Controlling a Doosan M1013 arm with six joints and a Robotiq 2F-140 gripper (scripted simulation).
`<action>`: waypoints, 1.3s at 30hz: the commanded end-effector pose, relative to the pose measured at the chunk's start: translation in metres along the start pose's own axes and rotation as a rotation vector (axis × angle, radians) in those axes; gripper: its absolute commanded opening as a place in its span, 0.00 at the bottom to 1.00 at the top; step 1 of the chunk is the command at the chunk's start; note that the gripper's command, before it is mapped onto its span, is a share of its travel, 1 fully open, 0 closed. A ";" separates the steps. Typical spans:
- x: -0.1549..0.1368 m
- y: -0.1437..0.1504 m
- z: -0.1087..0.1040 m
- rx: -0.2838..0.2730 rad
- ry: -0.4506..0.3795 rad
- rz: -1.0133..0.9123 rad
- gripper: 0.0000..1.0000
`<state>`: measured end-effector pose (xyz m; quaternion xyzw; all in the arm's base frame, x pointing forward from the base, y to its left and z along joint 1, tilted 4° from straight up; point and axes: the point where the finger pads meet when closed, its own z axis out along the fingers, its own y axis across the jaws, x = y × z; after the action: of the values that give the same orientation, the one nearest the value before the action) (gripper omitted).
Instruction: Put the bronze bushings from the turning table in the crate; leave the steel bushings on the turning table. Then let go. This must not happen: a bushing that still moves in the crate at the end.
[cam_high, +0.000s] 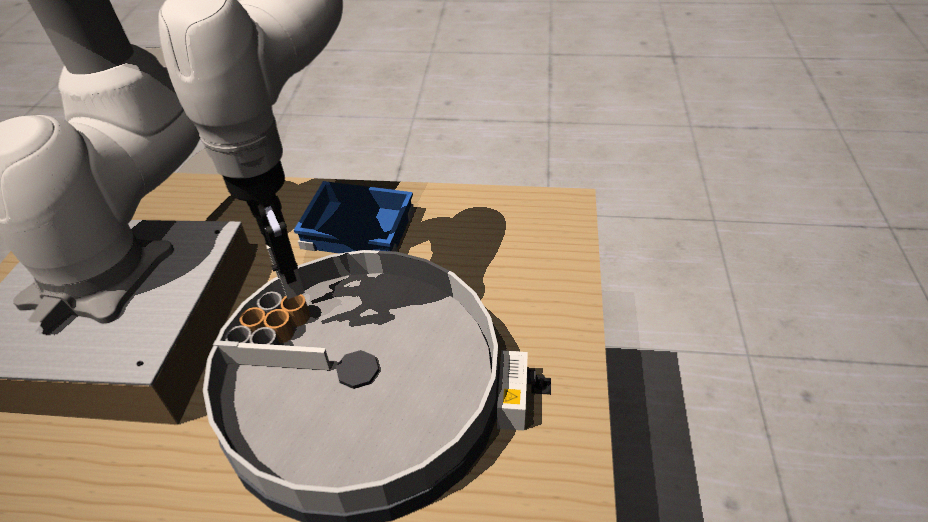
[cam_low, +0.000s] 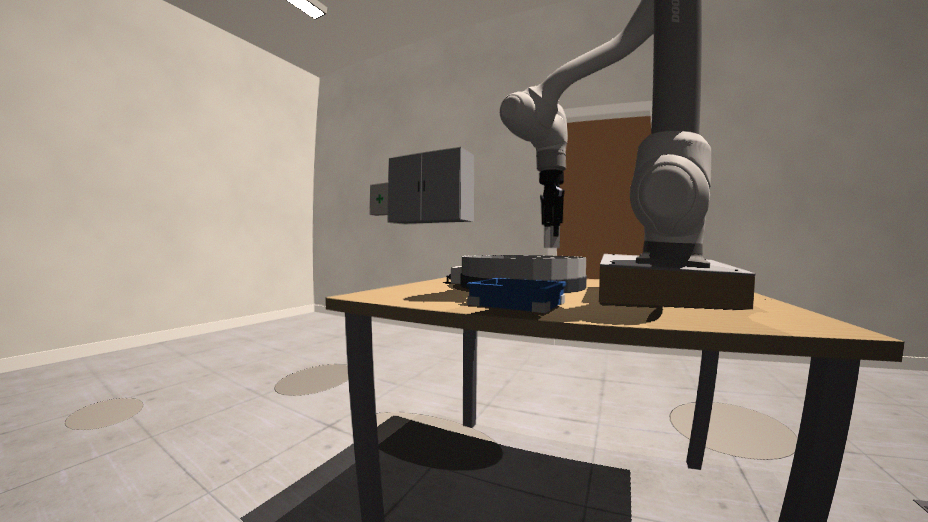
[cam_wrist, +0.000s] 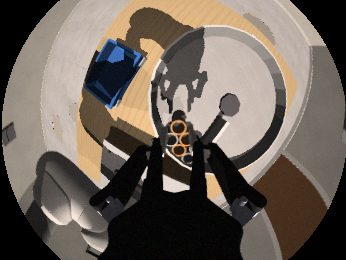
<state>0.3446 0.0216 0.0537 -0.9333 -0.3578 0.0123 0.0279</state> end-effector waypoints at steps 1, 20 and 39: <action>0.000 0.000 0.000 0.000 0.000 0.000 0.28; 0.000 0.000 0.000 0.000 0.000 0.000 0.28; 0.000 0.000 0.025 0.000 0.000 0.000 0.28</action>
<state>0.3435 0.0226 0.0303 -0.9333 -0.3578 0.0123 0.0278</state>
